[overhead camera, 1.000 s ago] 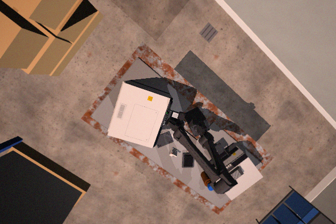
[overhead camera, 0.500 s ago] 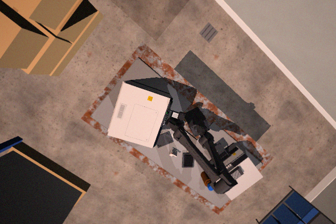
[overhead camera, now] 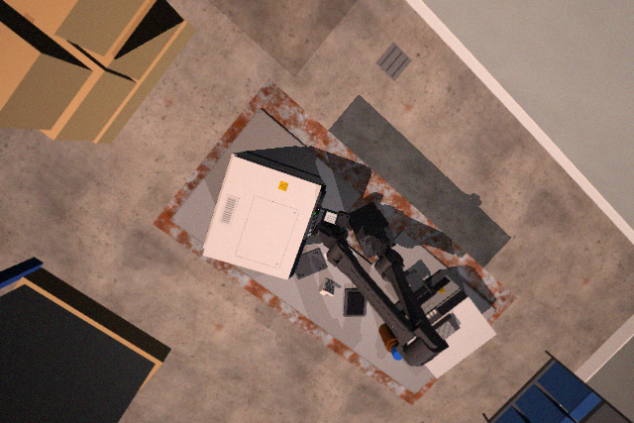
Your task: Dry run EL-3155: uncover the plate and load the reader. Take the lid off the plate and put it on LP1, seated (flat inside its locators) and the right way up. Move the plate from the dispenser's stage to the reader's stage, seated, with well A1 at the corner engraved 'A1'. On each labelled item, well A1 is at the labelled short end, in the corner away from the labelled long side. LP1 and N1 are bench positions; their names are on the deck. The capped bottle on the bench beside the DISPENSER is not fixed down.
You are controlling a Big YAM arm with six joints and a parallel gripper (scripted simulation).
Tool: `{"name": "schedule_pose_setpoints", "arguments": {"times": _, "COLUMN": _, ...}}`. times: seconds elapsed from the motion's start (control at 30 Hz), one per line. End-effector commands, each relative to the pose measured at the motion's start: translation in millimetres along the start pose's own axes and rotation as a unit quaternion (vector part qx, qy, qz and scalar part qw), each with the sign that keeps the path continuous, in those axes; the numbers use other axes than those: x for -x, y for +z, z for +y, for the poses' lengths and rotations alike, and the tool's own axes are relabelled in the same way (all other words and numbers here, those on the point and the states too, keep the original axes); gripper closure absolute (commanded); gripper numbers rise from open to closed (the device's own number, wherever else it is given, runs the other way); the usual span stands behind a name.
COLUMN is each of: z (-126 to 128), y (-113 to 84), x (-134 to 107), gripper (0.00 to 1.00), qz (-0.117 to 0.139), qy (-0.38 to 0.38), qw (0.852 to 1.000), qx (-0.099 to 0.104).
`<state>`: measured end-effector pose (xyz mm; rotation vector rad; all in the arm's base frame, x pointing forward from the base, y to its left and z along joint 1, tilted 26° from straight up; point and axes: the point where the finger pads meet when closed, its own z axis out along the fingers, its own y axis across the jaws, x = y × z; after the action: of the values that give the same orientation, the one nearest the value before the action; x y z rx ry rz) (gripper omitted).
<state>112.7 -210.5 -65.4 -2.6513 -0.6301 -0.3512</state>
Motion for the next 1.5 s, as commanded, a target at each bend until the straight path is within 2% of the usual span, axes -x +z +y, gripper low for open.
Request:
{"name": "schedule_pose_setpoints", "arguments": {"times": 0.0, "z": 21.6, "y": -11.2, "x": -2.9, "gripper": 0.14, "qz": -0.007, "qy": -0.013, "qw": 1.0, "qx": 0.024}}
{"name": "schedule_pose_setpoints", "arguments": {"times": 0.6, "z": 25.7, "y": -11.9, "x": -2.5, "gripper": 0.14, "qz": -0.008, "qy": -0.015, "qw": 0.999, "qx": 0.029}}
{"name": "schedule_pose_setpoints", "arguments": {"times": 1.47, "z": 19.9, "y": -2.7, "x": -1.7, "gripper": 0.14, "qz": -0.005, "qy": -0.006, "qw": 1.0, "qx": 0.019}}
